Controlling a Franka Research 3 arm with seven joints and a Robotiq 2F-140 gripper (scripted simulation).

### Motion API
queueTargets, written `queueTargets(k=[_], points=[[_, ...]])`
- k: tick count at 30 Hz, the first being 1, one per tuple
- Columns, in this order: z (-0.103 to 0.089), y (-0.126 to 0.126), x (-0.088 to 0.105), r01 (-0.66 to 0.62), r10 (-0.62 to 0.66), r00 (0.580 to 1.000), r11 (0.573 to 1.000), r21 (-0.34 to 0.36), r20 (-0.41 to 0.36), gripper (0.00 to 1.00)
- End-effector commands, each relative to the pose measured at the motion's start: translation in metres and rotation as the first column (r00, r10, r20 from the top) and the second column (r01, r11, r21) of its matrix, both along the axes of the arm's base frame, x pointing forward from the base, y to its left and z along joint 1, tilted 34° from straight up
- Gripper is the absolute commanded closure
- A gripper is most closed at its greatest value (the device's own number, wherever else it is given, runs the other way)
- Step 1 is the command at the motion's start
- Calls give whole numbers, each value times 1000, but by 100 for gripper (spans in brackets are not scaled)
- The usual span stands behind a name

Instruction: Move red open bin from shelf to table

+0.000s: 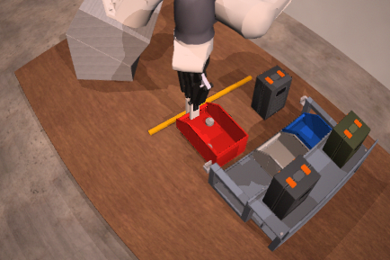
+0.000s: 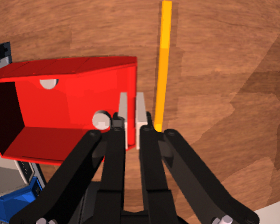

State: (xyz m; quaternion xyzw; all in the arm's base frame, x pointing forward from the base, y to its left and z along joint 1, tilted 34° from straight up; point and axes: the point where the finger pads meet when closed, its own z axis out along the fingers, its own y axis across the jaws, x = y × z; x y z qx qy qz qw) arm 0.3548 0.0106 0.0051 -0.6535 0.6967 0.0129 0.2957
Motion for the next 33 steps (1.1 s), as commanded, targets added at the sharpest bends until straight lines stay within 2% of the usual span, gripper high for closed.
queueTargets(k=[1,28,33], points=[[0,-3,-2,0,0,1000,1000,-5,1,100],[-7,3,3,0,0,1000,1000,-5,1,100],[-13,6,5,0,0,1000,1000,-5,1,100]])
